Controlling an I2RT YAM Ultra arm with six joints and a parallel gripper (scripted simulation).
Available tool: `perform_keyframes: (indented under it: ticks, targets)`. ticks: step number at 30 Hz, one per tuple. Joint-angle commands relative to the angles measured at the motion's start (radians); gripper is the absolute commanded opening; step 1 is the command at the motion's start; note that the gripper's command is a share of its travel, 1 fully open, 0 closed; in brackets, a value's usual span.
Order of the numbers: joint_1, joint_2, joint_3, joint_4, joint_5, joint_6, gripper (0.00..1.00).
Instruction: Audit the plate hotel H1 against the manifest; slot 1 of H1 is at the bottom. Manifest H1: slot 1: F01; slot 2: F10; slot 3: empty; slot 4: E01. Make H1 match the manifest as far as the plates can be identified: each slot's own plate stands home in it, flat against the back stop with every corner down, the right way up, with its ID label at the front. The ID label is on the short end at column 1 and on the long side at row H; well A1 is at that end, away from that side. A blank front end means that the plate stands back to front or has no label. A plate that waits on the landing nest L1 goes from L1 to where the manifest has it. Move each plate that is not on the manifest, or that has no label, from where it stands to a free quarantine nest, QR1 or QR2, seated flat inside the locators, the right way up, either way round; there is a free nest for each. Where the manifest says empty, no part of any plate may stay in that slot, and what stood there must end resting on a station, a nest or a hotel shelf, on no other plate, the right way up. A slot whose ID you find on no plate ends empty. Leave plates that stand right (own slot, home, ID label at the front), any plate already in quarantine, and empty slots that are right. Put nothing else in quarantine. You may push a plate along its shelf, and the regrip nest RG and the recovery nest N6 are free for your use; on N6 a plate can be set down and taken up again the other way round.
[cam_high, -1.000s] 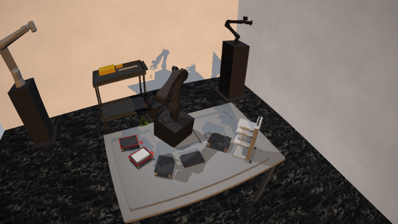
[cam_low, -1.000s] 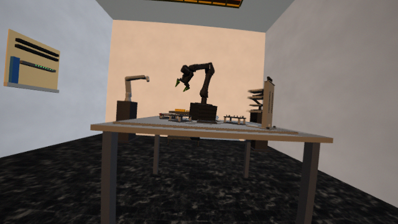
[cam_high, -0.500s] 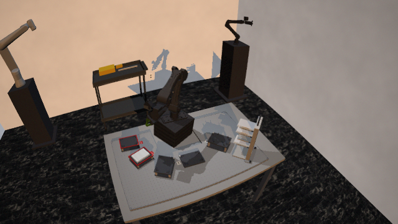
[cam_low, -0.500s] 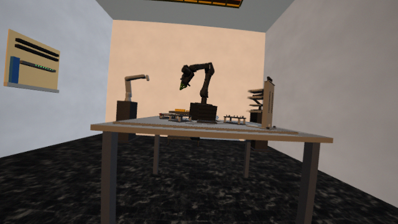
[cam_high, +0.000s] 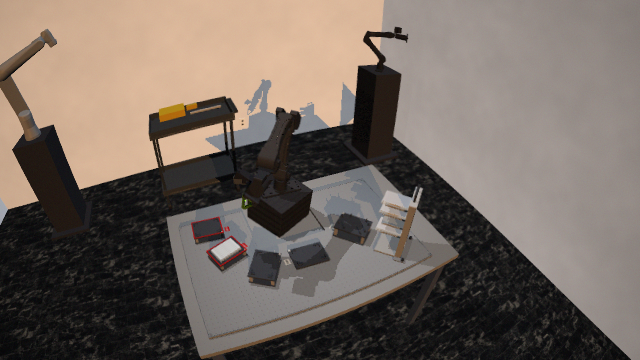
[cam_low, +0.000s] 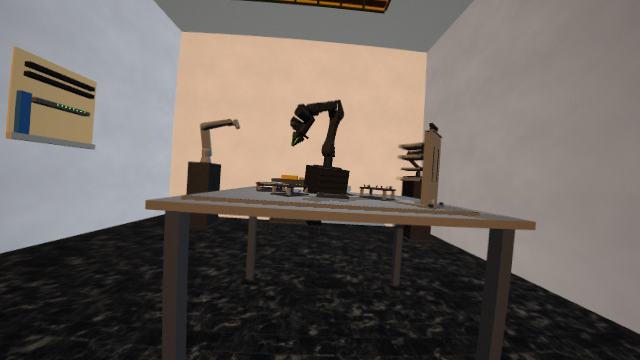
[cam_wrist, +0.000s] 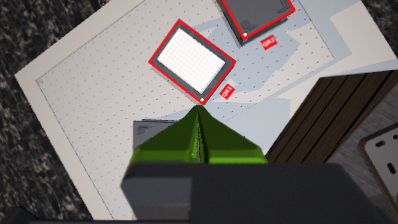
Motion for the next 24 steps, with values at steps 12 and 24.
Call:
perform_keyframes:
  ticks: [12,24]
  targets:
    - [0.087,0.016,0.03,-0.019,-0.069,-0.248,0.0]
    - [0.178,0.04,0.046,-0.032,-0.145,-0.463,0.0]
